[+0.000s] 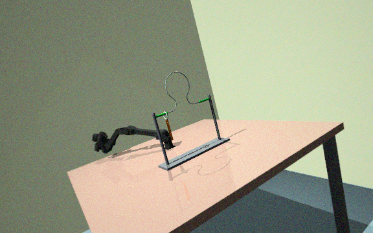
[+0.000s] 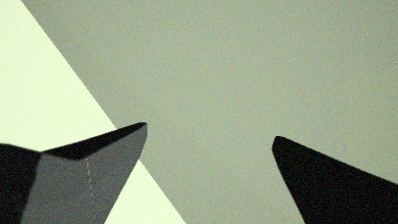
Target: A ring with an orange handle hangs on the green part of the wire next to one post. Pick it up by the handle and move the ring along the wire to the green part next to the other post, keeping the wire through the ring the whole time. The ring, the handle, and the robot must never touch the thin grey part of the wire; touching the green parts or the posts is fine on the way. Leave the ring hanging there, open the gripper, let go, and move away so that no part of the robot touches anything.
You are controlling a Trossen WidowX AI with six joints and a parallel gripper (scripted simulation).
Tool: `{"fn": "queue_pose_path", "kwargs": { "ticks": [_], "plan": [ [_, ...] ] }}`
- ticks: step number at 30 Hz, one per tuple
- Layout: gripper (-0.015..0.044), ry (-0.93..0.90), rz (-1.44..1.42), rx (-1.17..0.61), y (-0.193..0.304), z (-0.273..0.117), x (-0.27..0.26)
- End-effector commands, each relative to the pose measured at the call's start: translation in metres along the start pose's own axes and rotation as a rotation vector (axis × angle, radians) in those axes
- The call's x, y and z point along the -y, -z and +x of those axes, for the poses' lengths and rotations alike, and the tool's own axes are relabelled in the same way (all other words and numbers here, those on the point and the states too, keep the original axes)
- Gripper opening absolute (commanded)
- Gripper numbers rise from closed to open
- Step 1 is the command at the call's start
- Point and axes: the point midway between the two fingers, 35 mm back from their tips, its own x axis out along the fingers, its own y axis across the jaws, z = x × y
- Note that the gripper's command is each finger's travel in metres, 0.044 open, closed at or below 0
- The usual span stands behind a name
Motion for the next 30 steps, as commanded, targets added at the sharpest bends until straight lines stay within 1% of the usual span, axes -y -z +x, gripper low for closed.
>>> {"fn": "queue_pose_path", "kwargs": {
  "ticks": [1, 3, 9, 14, 19, 25, 30],
  "plan": [
    [0.0374, 0.008, -0.009, 0.001, 0.001, -0.001, 0.001],
    [0.0321, 0.073, -0.084, 0.004, 0.005, -0.013, 0.013],
    [0.0164, 0.376, -0.41, -0.027, 0.023, -0.072, 0.058],
    [0.016, 0.632, -0.659, -0.111, 0.038, -0.129, 0.084],
    [0.016, 0.884, -0.878, -0.251, 0.053, -0.192, 0.099],
    [0.016, 1.167, -1.087, -0.496, 0.075, -0.27, 0.098],
    [0.016, 1.352, -1.208, -0.76, 0.098, -0.333, 0.083]
  ]
}}
